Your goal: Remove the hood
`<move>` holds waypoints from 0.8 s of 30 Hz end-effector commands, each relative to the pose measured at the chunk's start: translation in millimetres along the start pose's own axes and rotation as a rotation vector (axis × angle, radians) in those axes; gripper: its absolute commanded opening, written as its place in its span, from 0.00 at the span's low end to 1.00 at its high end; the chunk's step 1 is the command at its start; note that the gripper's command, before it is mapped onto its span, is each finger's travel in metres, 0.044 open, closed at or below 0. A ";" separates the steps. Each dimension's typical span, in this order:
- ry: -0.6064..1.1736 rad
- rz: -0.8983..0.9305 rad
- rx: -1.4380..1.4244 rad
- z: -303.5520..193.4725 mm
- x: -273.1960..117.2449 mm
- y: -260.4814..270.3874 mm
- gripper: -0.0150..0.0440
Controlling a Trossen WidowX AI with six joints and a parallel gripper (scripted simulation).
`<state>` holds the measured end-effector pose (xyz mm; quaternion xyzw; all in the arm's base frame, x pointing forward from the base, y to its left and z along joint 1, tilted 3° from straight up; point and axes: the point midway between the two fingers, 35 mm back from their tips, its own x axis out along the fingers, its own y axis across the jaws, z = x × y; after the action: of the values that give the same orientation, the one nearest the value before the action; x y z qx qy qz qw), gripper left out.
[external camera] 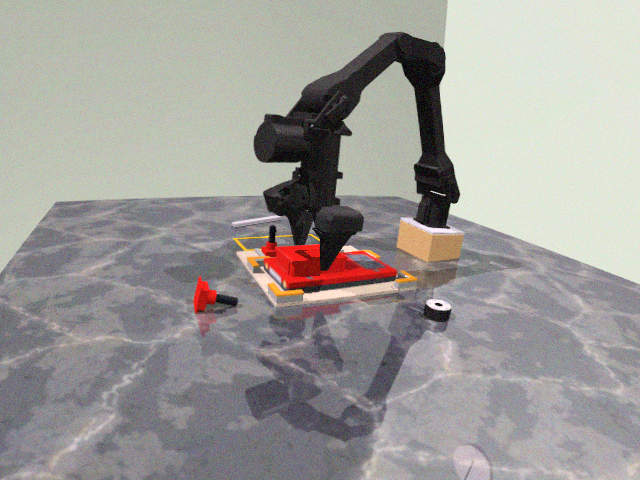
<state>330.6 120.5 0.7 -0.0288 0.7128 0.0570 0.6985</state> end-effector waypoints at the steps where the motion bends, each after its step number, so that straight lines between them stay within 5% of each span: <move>1: -0.003 -0.004 0.003 0.5 2.2 -0.6 1.00; 6: 0.000 0.000 0.000 0.0 1.0 0.0 0.82; 15: 0.000 0.000 0.000 0.0 1.0 0.0 0.72; 24: 0.000 0.000 0.000 0.1 -3.2 0.0 0.32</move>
<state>330.2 120.3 0.9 -0.0291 0.7135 0.0564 0.6978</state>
